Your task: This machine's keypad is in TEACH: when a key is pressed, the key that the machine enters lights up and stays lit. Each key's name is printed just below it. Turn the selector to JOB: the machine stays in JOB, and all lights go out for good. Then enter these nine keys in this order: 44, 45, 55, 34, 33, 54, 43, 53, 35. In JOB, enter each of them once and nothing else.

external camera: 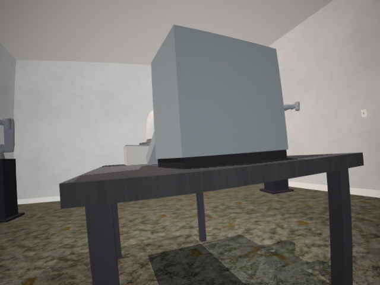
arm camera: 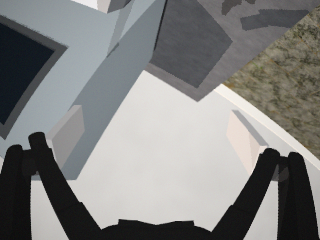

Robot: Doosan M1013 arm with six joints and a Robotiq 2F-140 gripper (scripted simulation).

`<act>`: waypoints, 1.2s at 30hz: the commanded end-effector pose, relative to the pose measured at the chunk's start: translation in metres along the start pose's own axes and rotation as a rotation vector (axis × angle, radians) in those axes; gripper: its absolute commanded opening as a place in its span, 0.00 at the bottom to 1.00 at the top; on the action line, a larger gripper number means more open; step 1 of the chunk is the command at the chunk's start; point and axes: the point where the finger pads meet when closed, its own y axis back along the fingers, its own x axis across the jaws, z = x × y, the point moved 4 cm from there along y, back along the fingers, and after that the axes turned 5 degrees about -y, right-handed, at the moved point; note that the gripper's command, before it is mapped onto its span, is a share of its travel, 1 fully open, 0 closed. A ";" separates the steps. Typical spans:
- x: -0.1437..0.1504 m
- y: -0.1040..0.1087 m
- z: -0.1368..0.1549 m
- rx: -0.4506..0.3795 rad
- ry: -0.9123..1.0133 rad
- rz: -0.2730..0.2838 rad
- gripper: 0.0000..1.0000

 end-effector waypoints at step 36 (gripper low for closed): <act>-0.328 0.223 -0.025 0.494 -1.927 -0.075 1.00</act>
